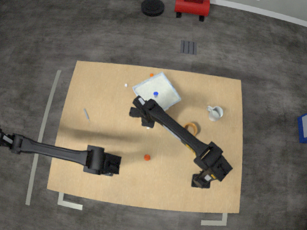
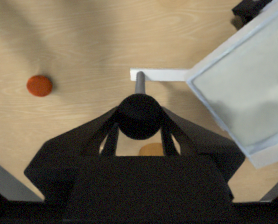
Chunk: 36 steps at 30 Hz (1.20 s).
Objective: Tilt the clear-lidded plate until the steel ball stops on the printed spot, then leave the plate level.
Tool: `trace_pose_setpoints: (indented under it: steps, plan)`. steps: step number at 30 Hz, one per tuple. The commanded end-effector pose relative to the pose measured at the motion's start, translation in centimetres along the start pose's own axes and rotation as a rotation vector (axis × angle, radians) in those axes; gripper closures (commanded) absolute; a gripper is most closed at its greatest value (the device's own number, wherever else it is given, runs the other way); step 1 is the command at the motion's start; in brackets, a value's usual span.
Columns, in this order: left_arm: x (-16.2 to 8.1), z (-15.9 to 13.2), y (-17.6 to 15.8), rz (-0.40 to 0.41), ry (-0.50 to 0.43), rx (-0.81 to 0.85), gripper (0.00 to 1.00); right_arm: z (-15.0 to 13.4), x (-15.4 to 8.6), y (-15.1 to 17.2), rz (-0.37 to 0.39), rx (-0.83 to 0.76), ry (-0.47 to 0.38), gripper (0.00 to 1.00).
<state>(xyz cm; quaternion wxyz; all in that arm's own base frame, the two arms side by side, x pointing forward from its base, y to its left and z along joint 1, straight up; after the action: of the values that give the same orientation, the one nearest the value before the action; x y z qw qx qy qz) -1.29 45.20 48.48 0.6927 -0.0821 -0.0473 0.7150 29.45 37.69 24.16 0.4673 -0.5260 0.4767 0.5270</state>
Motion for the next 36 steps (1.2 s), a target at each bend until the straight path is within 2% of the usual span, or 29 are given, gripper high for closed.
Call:
trace_pose_setpoints:
  steps: [1, 22, 36]
  plan:
    - [-0.8, 1.6, 0.4, 0.008, -0.054, -0.010, 0.00, 2.2, -1.9, -1.1, -0.047, 0.003, -0.043, 1.00]
    - [-0.8, 1.6, 0.4, 0.008, -0.054, -0.010, 0.00, 1.8, -2.2, -1.7, -0.048, 0.014, -0.044, 1.00]
    - [-0.8, 1.6, 0.4, 0.008, -0.054, -0.010, 0.00, 0.8, -3.8, -1.7, -0.070, 0.015, -0.066, 1.00]
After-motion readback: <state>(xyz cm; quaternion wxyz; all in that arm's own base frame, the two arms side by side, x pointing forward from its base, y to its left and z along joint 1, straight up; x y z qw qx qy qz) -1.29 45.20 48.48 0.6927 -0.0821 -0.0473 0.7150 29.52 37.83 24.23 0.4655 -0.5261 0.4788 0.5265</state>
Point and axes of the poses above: on each arm, the point where the finger pads meet when closed, its own x axis out along the fingers, its own y axis across the jaws, z = x × y, the point moved 10 cm from there along -x, back along the fingers, and after that the axes turned 11 degrees about -x, right-handed, at the moved point
